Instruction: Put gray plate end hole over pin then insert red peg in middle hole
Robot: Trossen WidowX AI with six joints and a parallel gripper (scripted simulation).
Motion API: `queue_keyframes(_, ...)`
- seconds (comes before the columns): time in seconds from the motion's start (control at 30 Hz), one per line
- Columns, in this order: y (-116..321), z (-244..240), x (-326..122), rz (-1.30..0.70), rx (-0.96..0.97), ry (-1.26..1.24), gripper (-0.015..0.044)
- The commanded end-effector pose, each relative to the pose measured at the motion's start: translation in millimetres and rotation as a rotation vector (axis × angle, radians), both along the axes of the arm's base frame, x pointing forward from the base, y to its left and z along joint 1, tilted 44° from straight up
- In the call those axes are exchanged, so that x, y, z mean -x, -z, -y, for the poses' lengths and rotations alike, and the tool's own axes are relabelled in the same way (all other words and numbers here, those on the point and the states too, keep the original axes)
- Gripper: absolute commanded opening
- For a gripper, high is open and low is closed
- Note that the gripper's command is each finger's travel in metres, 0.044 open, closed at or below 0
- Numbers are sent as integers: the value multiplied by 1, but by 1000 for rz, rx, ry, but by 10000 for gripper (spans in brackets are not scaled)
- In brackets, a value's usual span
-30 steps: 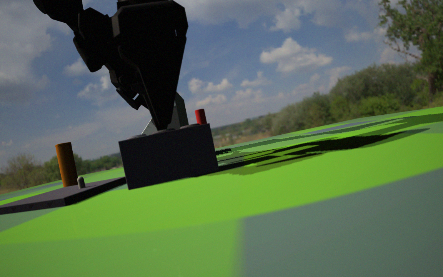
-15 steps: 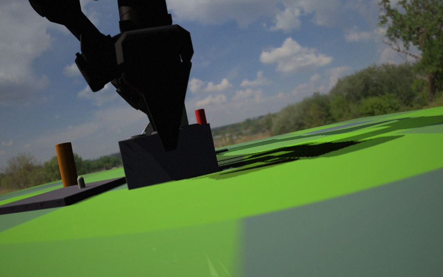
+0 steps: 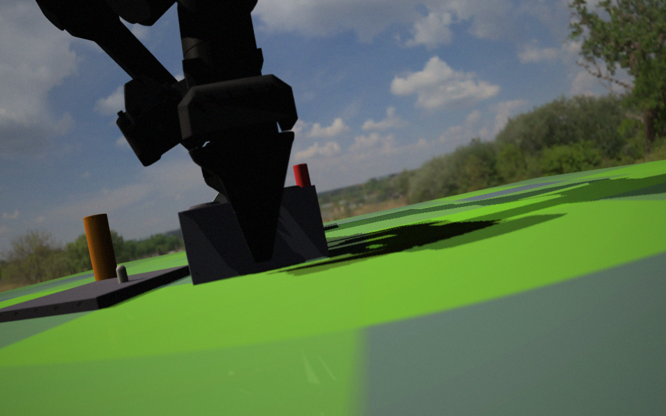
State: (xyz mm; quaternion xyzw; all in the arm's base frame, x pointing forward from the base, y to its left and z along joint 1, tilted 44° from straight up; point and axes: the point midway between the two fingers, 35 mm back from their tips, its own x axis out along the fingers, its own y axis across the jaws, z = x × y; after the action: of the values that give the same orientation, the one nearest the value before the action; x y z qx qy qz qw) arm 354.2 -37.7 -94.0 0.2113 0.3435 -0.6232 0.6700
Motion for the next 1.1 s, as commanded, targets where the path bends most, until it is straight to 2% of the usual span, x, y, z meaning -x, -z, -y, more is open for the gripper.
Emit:
queue_keyframes(0.0, 1, 1, 0, -1, 4, -5, 361)
queue_keyframes(0.33, 1, 1, 0, -1, 4, -5, 99)
queue_keyframes(0.83, 1, 1, 0, -1, 4, -5, 0)
queue_keyframes(1.07, -2, -4, -1, -17, -3, -39, 0)
